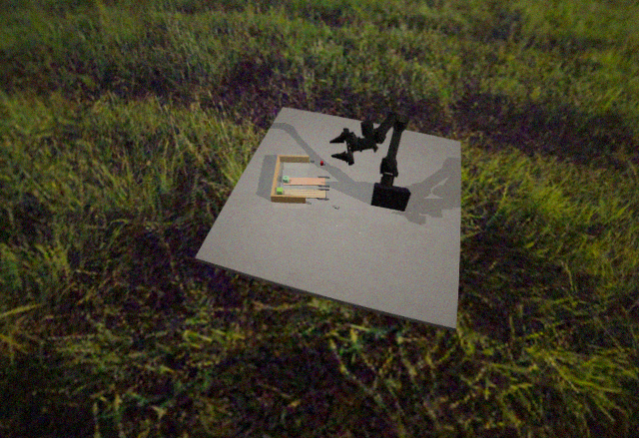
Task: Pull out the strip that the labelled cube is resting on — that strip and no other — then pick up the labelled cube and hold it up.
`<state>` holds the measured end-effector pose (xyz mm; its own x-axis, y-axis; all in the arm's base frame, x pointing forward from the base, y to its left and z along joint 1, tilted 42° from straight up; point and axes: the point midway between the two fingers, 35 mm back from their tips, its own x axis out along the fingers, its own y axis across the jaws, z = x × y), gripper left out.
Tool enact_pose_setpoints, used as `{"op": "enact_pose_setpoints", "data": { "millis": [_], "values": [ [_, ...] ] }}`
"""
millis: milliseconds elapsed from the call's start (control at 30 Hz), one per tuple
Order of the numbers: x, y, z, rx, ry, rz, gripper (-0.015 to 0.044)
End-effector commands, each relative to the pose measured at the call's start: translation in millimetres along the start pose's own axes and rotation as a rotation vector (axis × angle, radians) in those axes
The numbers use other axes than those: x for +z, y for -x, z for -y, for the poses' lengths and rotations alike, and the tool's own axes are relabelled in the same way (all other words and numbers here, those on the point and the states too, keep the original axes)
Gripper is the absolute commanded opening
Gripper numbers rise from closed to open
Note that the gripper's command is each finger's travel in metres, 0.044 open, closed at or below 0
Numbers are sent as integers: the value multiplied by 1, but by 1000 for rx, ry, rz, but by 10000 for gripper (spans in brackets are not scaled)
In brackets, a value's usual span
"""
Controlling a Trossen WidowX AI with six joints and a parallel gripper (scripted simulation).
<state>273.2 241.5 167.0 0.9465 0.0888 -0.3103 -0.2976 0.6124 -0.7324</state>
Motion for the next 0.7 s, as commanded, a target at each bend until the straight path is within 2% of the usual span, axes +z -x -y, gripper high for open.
{"op": "enact_pose_setpoints", "data": {
  "millis": [0, 267, 667],
  "values": [
    [-59, -24, 23, -90, -84, -161, 400],
    [-170, -36, 63, -272, -256, -440, 400],
    [-173, -36, 64, -276, -260, -446, 400]
  ]
}}
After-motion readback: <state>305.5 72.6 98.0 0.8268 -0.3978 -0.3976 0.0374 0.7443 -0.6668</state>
